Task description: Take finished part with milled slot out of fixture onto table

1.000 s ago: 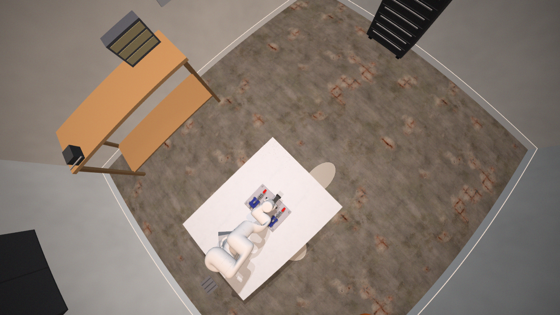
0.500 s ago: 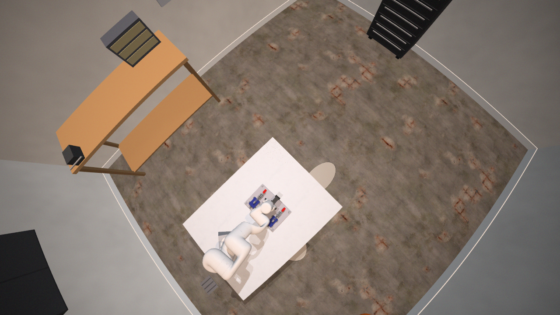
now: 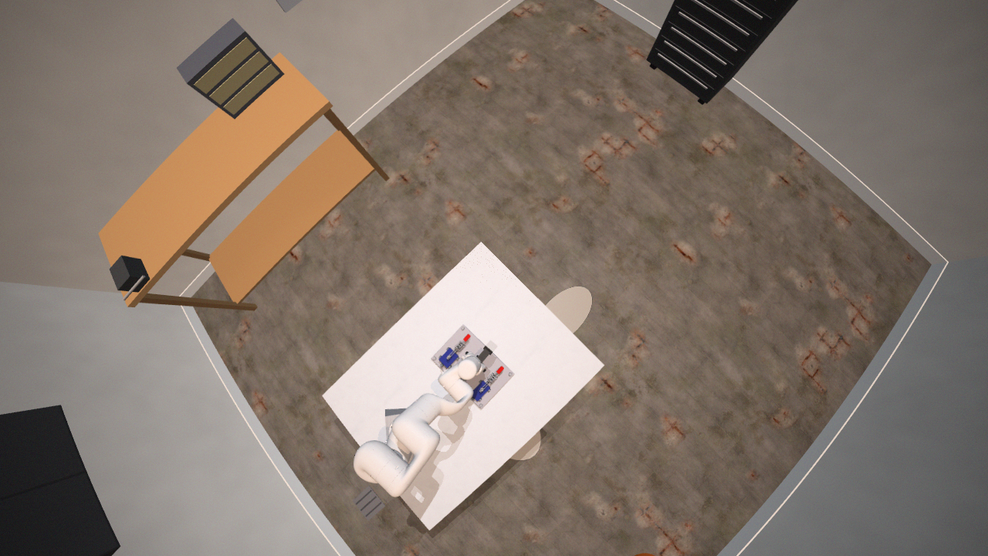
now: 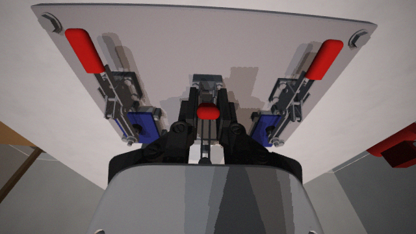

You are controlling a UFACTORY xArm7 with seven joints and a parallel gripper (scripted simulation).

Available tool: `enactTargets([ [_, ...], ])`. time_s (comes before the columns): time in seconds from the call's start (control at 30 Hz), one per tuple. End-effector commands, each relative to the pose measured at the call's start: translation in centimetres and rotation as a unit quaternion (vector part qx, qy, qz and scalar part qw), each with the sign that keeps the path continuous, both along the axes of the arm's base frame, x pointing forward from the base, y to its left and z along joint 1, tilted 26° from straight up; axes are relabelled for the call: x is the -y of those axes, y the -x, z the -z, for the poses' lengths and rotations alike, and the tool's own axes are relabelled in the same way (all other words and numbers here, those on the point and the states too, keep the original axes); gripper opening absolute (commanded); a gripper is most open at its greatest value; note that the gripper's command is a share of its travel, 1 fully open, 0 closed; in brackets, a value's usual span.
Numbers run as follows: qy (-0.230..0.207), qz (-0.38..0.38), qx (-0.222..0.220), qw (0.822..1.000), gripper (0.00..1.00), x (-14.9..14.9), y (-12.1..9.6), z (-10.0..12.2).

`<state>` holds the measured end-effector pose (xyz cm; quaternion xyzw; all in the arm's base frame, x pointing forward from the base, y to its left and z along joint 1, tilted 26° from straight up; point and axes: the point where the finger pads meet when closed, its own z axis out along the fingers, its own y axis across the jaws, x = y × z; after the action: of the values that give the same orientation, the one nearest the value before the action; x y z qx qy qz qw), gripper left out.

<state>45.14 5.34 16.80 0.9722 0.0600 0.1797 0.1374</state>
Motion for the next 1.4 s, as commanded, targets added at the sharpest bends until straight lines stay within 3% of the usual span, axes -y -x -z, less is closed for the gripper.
enactTargets([
  [0.0,0.0,-0.001,0.001,1.0,0.0,0.0,0.38,0.01],
  [1.37,0.0,-0.001,0.001,1.0,0.0,0.16,1.36,0.32],
])
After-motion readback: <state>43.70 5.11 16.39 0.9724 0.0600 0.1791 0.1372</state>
